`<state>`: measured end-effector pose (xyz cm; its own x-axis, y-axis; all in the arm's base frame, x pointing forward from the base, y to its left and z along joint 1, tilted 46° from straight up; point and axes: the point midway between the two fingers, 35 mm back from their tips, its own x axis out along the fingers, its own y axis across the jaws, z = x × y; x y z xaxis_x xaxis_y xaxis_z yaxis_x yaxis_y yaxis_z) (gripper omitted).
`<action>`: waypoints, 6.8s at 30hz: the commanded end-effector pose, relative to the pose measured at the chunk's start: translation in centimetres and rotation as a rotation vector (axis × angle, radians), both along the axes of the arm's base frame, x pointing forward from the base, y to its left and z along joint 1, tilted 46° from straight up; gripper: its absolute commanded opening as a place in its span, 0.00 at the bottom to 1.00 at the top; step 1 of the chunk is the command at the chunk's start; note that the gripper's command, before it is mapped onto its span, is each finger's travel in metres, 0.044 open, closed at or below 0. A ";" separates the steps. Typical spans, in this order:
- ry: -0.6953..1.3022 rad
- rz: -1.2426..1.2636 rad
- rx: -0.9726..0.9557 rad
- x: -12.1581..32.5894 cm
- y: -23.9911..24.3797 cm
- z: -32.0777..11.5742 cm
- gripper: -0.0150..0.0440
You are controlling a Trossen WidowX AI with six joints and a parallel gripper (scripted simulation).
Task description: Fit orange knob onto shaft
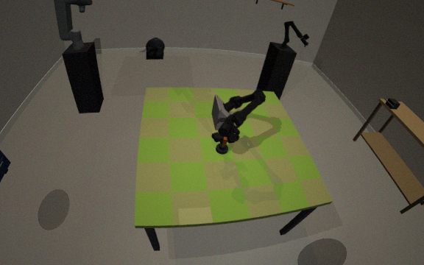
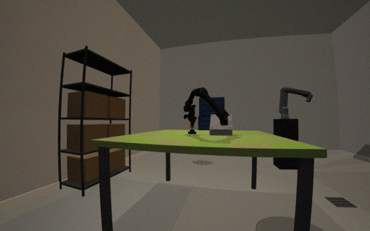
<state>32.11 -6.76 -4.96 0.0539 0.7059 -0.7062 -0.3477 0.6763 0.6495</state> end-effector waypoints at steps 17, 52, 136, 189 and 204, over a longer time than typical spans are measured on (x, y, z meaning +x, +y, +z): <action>-0.142 0.134 -0.010 0.1 0.1 -0.1 0.25; -0.290 0.282 -0.022 0.0 0.0 -0.1 0.25; -0.585 0.578 -0.046 0.0 0.0 -0.1 0.25; -0.733 0.726 -0.058 0.0 0.1 -0.1 0.25; -0.733 0.726 -0.058 0.0 -0.2 0.2 0.25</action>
<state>32.05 -6.69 -5.01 0.0542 0.7060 -0.7061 -0.9814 0.1681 0.0927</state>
